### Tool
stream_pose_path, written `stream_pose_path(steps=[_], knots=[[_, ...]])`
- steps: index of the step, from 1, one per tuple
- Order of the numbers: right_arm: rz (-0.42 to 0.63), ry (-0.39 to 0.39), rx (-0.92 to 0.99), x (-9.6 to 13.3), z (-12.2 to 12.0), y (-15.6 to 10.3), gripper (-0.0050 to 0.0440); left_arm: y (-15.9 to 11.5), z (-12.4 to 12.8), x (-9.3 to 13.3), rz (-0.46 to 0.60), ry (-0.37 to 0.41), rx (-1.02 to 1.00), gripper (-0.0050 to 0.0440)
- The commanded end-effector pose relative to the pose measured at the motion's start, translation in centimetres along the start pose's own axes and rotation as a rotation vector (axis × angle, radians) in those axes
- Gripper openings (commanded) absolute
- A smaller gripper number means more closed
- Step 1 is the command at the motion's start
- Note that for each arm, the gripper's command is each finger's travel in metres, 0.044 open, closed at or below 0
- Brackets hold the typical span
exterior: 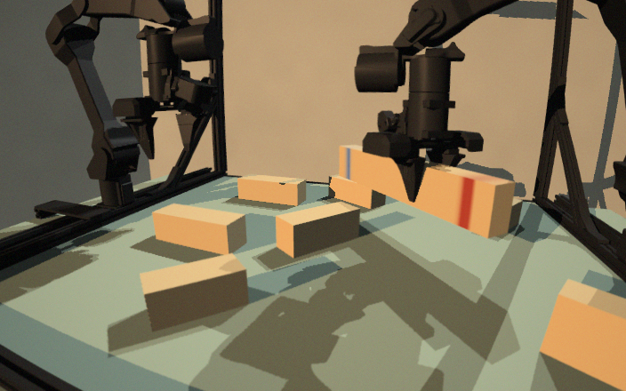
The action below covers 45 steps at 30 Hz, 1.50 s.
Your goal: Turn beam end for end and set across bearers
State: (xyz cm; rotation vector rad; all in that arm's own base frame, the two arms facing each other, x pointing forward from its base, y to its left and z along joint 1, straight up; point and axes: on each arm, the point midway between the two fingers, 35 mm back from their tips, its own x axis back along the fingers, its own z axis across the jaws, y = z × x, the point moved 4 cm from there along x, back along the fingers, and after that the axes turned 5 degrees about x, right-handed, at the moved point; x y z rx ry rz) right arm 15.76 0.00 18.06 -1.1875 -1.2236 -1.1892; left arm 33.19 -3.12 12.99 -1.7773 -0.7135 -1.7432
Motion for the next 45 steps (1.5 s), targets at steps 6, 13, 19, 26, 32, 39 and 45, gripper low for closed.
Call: stream_pose_path(steps=[6, 13, 19, 26, 32, 39, 45], knots=[[0.001, 0.0, -0.003, 0.0, 0.0, 0.0, 0.044, 0.8, 0.2, 0.5, -0.017, 0.012, 0.07, 0.0], [0.001, 0.0, -0.003, 0.0, 0.0, 0.0, 0.044, 1.1, 0.2, 0.5, -0.017, 0.011, 0.146, 0.0], [0.001, 0.0, -0.003, 0.0, 0.0, 0.0, 0.044, 1.4, 0.2, 0.5, -0.018, 0.011, 0.211, 0.0], [0.001, 0.0, -0.003, 0.0, 0.0, 0.0, 0.044, 1.7, 0.2, 0.6, -0.018, 0.01, 0.265, 0.0], [0.001, 0.0, -0.003, 0.0, 0.0, 0.0, 0.044, 2.0, 0.2, 0.6, -0.018, 0.01, 0.331, 0.0], [0.001, 0.0, -0.003, 0.0, 0.0, 0.0, 0.044, 2.4, 0.2, 0.6, -0.019, 0.009, 0.384, 0.0], [0.001, 0.0, -0.003, 0.0, 0.0, 0.0, 0.044, 2.8, 0.1, 0.6, -0.019, 0.009, 0.447, 0.0]])
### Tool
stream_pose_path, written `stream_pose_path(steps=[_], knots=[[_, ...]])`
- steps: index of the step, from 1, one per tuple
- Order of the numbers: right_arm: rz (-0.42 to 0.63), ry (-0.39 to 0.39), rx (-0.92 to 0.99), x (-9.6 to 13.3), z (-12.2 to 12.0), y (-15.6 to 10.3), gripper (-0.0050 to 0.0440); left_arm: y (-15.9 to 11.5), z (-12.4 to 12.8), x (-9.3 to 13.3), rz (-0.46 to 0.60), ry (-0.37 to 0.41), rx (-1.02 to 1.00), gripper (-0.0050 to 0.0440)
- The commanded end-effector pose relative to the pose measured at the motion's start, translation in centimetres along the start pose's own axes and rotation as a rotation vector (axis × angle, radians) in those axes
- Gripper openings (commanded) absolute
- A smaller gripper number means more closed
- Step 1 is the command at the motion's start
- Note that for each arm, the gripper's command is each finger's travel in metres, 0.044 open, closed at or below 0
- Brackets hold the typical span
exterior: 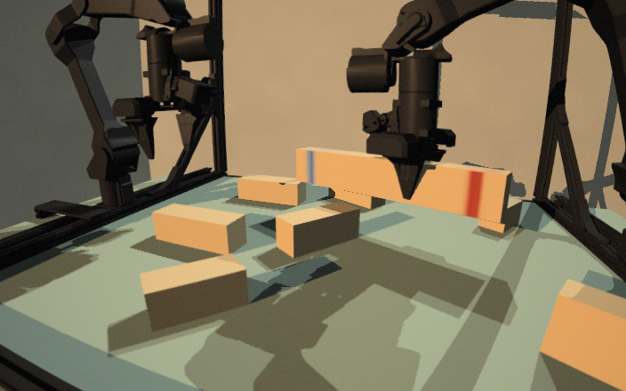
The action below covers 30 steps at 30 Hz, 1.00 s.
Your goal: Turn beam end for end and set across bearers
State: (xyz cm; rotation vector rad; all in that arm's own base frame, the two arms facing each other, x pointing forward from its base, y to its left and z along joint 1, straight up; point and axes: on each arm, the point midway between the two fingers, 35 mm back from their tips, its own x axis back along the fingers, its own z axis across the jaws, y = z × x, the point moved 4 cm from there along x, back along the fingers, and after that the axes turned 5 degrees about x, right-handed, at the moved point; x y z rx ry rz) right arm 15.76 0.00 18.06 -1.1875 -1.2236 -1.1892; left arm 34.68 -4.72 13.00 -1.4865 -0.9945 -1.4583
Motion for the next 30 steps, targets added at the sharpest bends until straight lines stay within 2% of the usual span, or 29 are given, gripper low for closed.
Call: stream_pose_path(steps=[1, 30], knots=[[0.001, 0.0, -0.003, 0.0, 0.0, 0.0, 0.044, 0.7, -0.1, 0.5, -0.022, 0.004, 0.036, 0.0], [0.001, 0.0, -0.003, 0.0, 0.0, 0.0, 0.044, 3.3, -1.4, 0.6, -0.022, 0.001, 0.273, 0.0]])
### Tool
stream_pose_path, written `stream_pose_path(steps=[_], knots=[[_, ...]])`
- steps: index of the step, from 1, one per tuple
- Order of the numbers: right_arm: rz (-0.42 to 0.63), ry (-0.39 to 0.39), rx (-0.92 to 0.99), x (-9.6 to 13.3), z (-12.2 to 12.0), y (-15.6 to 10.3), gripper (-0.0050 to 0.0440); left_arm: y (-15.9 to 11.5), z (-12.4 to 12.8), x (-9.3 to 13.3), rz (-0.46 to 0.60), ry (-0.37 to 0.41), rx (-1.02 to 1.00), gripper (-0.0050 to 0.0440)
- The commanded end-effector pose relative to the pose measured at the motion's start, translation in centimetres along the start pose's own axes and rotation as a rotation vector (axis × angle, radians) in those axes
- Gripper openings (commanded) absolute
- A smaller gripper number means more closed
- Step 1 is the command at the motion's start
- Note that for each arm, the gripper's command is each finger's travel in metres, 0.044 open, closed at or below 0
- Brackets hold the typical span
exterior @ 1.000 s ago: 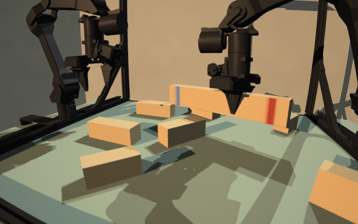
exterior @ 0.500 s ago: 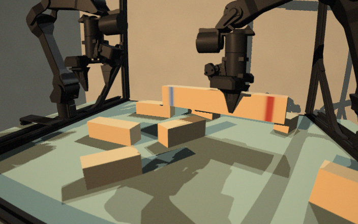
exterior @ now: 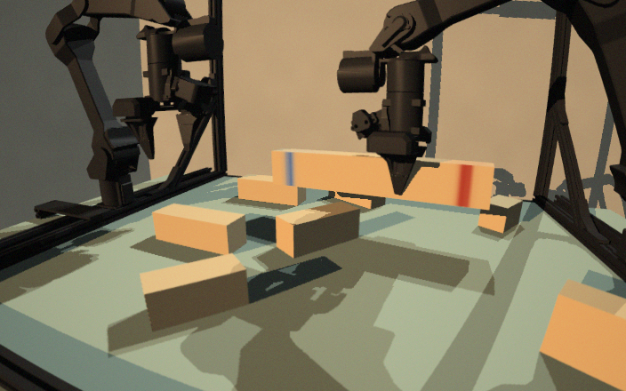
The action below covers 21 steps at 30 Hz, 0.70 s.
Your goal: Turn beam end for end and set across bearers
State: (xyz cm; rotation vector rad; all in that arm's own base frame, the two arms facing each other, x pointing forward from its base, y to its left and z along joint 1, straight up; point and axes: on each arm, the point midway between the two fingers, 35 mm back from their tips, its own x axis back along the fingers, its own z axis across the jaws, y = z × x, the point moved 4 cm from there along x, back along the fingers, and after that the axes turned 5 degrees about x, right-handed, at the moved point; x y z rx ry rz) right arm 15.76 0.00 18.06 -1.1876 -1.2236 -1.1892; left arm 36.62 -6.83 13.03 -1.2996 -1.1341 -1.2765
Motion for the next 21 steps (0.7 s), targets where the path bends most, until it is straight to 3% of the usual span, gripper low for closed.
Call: stream_pose_path(steps=[1, 21], knots=[[0.001, 0.0, -0.002, 0.0, 0.0, 0.0, 0.044, 0.8, -0.4, 0.5, -0.023, -0.003, 0.023, 0.0], [0.001, 0.0, -0.002, 0.0, 0.0, 0.0, 0.044, 2.4, -2.0, 0.5, -0.023, -0.004, 0.11, 0.0]])
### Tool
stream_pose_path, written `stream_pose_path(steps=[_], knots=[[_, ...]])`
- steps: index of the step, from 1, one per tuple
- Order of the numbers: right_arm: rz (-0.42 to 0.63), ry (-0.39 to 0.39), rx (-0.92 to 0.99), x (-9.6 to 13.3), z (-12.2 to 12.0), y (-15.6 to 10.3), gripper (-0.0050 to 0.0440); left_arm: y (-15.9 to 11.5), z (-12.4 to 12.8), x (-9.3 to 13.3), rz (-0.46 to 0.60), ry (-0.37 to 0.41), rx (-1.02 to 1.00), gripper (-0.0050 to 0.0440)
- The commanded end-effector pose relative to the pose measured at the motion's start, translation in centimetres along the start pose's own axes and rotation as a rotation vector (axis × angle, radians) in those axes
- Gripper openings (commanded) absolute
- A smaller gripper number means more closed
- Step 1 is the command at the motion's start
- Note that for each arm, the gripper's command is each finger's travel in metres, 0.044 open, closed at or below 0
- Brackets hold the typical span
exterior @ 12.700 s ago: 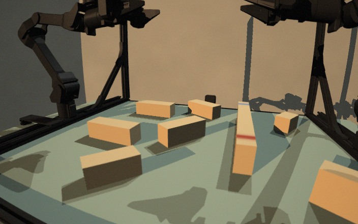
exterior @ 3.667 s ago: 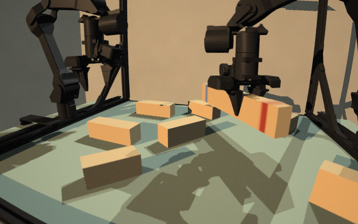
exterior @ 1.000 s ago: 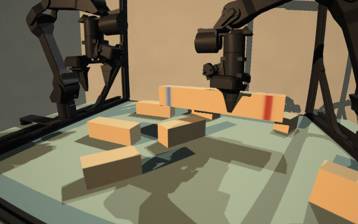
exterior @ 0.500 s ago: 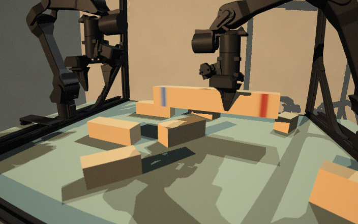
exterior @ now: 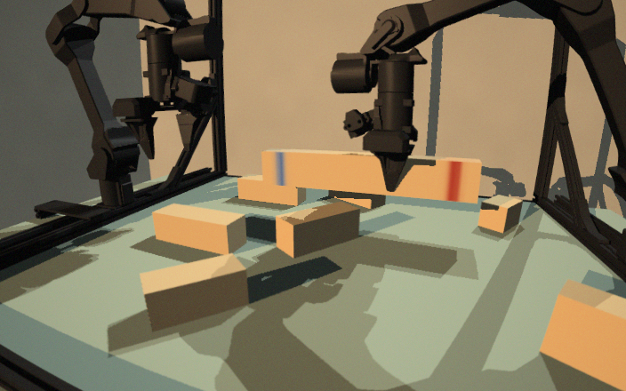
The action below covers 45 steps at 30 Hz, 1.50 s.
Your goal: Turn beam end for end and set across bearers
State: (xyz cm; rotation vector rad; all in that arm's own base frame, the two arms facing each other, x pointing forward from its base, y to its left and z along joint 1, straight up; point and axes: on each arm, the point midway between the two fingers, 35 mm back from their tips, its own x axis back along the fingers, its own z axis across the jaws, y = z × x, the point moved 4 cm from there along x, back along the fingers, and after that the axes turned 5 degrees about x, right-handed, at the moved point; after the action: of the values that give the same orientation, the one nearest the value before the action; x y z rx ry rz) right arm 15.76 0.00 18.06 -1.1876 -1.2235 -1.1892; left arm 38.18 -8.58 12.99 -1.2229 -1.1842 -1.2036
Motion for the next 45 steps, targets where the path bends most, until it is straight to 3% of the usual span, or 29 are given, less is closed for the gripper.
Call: stream_pose_path(steps=[1, 27, 45], knots=[[0.001, 0.0, -0.002, 0.0, 0.0, 0.0, 0.044, 0.7, -0.5, 0.5, -0.022, -0.006, 0.01, 0.0], [0.001, 0.0, -0.002, 0.0, 0.0, 0.0, 0.044, 1.8, -1.9, 0.4, -0.022, -0.006, 0.036, 0.0], [0.001, 0.0, -0.002, 0.0, 0.0, 0.0, 0.044, 1.9, -2.0, -2.1, -0.022, -0.006, 0.036, 0.0]])
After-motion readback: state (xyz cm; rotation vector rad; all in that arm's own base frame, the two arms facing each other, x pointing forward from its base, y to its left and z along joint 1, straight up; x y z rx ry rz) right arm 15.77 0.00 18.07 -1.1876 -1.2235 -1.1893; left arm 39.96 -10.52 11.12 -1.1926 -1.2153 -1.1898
